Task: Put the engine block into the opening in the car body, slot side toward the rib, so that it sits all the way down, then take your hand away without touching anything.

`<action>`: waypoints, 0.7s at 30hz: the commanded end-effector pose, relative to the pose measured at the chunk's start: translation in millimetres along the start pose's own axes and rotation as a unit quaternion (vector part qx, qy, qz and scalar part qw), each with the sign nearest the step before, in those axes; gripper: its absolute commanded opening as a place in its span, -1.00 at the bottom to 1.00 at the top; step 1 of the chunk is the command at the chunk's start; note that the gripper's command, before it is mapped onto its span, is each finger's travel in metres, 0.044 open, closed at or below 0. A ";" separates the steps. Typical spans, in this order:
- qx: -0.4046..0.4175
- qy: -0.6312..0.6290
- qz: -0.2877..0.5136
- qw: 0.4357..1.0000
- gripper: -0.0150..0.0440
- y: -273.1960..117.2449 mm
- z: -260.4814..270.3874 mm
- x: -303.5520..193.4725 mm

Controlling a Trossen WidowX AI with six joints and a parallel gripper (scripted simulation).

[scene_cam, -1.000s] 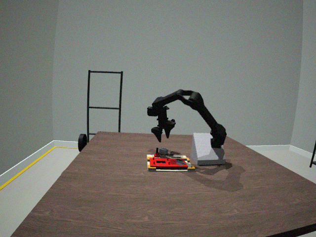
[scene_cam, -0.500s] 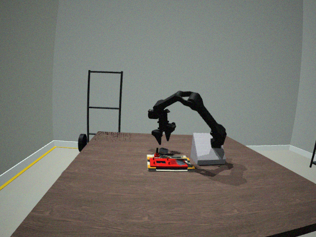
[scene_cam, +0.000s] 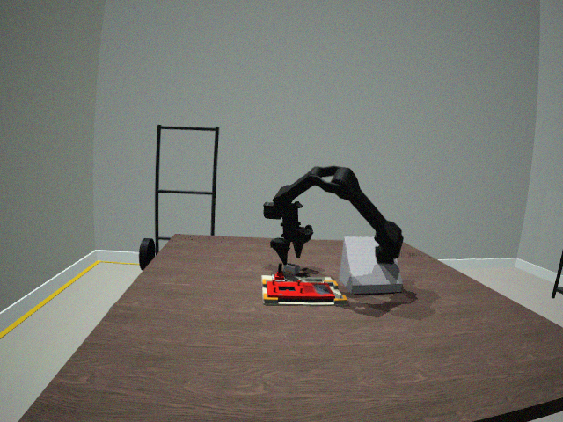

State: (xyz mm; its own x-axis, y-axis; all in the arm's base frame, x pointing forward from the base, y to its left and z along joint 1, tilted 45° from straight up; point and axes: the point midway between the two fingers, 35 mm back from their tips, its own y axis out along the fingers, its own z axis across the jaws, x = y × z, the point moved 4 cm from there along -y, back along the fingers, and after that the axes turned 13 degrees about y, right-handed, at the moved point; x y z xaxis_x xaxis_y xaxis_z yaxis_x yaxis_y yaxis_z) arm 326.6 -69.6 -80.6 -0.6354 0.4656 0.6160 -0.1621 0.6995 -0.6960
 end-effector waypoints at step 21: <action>-0.029 -0.039 0.030 0.998 0.38 25.5 2.9 3.9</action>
State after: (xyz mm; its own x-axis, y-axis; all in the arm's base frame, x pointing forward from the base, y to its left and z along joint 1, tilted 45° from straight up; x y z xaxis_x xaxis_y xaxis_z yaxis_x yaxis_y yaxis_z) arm 316.6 -51.9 -99.4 -0.6961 0.4624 0.5493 -0.0901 0.7027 -0.7058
